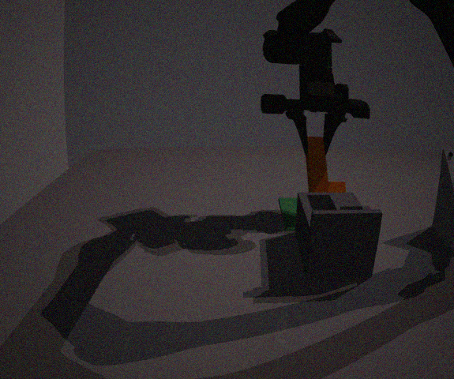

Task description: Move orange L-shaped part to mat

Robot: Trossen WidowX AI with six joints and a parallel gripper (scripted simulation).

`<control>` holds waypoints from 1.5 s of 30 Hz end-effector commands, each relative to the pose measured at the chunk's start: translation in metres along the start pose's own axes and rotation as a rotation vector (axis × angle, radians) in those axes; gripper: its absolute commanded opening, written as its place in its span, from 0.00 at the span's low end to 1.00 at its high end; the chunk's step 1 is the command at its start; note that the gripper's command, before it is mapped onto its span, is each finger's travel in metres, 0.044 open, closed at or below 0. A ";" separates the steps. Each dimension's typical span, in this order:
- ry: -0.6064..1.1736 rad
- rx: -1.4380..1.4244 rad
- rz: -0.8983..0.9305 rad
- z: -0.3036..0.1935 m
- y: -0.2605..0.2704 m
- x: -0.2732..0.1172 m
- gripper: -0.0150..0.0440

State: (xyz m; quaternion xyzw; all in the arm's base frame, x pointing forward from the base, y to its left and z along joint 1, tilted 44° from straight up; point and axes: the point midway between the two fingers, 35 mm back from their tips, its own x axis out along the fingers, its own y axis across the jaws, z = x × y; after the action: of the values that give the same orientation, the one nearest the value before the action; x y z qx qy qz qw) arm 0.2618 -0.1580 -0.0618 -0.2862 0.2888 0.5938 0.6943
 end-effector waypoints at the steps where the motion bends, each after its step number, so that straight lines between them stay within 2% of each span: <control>1: -0.009 0.008 0.000 0.001 0.002 0.007 0.25; 13: -0.009 0.008 0.000 0.002 0.002 0.025 0.25; 34: -0.005 0.003 0.003 0.001 0.002 0.025 0.25; 45: -0.005 0.004 0.003 0.000 0.001 0.017 0.74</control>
State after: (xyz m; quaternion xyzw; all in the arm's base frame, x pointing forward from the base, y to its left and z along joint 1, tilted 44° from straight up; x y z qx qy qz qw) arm 0.2623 -0.1403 -0.0785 -0.2798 0.2889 0.5964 0.6947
